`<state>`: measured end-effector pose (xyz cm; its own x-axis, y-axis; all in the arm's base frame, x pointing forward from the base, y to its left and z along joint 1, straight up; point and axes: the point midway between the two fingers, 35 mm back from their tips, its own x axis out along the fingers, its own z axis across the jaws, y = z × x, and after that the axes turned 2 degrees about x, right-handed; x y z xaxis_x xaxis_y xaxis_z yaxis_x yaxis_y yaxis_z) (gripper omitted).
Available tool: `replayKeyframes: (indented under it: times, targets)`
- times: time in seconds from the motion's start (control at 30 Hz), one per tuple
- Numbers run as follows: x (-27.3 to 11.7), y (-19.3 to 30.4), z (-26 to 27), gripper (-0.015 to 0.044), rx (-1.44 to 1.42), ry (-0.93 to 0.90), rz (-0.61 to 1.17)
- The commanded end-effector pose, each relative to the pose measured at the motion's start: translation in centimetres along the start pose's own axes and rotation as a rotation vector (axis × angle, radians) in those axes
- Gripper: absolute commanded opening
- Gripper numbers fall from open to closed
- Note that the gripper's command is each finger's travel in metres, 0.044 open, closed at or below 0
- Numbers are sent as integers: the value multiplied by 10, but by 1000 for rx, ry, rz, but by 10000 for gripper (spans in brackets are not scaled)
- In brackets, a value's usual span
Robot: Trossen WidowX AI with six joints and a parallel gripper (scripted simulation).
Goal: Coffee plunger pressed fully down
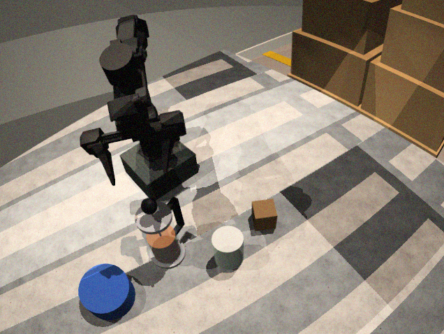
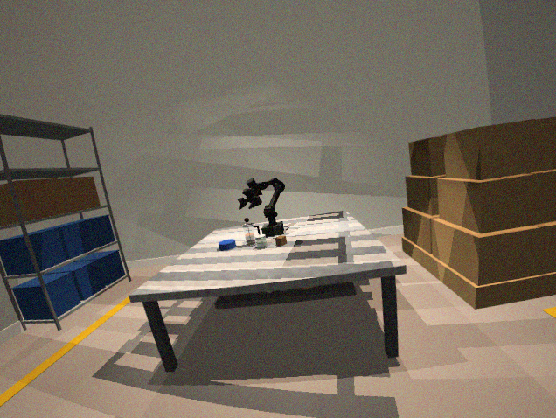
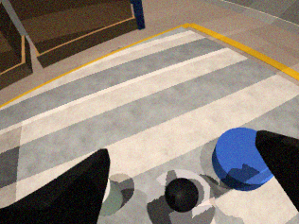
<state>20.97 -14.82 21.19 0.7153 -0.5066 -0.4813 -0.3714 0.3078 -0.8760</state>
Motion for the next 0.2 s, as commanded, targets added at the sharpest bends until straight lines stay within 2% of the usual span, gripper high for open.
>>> replayKeyframes:
  times: [0.0, 0.17]
  targets:
    - [-1, 1, -1, 440, -2, 4, 4]
    - [-1, 1, -1, 440, -2, 4, 4]
